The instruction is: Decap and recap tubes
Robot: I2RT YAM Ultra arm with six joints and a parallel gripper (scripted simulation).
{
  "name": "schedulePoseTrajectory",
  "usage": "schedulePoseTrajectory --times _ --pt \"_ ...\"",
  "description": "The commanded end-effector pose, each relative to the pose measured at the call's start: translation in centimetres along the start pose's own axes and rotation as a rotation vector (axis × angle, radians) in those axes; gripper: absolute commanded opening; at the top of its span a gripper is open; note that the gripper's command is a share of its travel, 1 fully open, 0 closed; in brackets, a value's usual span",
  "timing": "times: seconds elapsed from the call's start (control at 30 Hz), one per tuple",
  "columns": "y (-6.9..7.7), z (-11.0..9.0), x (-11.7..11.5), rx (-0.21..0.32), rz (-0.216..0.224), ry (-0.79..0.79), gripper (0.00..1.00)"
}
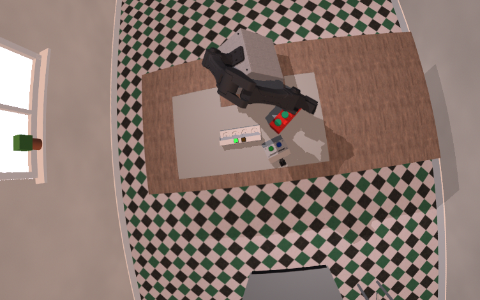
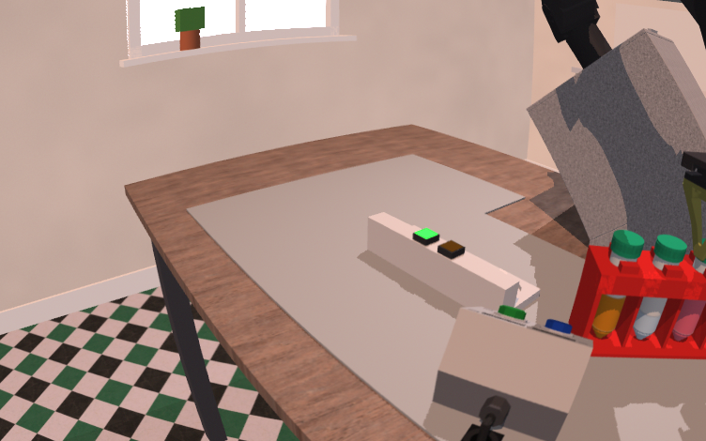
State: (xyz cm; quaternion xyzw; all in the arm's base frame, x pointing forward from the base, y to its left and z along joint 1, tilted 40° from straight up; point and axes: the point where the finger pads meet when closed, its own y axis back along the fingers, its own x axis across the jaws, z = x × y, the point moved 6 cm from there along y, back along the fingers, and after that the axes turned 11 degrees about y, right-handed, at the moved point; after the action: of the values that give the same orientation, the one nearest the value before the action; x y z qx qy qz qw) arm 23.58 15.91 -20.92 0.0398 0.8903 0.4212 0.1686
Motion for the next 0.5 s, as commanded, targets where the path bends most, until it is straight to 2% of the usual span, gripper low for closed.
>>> schedulePoseTrajectory --times 0.0,0.47 --pt "0.35 0.26 -0.16 -0.012 -0.005 -0.169 0.0" --pt "0.3 0.26 -0.16 -0.013 -0.001 -0.869 0.0"
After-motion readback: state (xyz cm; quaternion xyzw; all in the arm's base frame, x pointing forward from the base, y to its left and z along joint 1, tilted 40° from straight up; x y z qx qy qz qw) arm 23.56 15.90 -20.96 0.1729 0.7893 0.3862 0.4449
